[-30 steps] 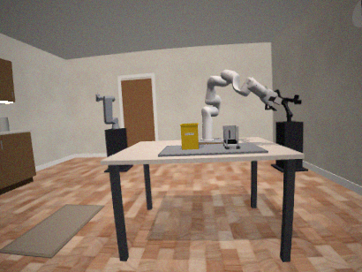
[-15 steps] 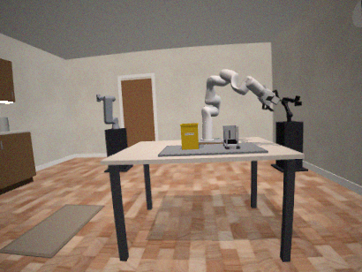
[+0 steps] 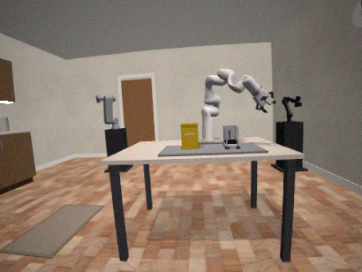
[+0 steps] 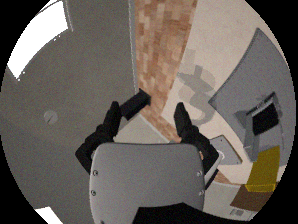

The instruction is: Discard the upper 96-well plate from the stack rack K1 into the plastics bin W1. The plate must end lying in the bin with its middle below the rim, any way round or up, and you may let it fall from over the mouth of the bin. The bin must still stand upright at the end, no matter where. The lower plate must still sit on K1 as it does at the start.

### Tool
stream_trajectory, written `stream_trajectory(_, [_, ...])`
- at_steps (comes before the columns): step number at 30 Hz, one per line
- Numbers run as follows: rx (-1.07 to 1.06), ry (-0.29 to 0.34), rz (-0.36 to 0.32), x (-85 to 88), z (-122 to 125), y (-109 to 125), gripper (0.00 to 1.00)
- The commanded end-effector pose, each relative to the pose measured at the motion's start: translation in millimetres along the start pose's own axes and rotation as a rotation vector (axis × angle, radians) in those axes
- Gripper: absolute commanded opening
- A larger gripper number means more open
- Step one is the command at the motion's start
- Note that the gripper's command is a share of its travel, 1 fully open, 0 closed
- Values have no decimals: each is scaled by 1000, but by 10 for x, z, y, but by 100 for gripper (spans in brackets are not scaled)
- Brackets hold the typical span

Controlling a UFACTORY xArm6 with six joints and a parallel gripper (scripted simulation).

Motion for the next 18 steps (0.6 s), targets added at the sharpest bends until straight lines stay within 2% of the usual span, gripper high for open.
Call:
stream_trajectory(1, [-1,54,8,153,160,35,100])
stream_trajectory(3, [-1,54,8,155,164,36,100])
stream_trajectory(5, [-10,119,14,209,219,53,100])
stream_trajectory(10, [-11,127,15,292,339,76,100])
stream_trajectory(12, [-21,193,22,346,393,95,100])
stream_trajectory(17, [-22,201,23,448,532,123,100])
stream_trajectory(18, [-28,234,27,475,558,133,100])
Point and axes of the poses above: the point where the finger pads meet when closed, its own x axis back along the fingers, its own z axis across the jaws, y = z × x, the point moved 4 cm from there along x, back along the fingers, and after that the axes turned 11 degrees about x, right-handed, at the moved point
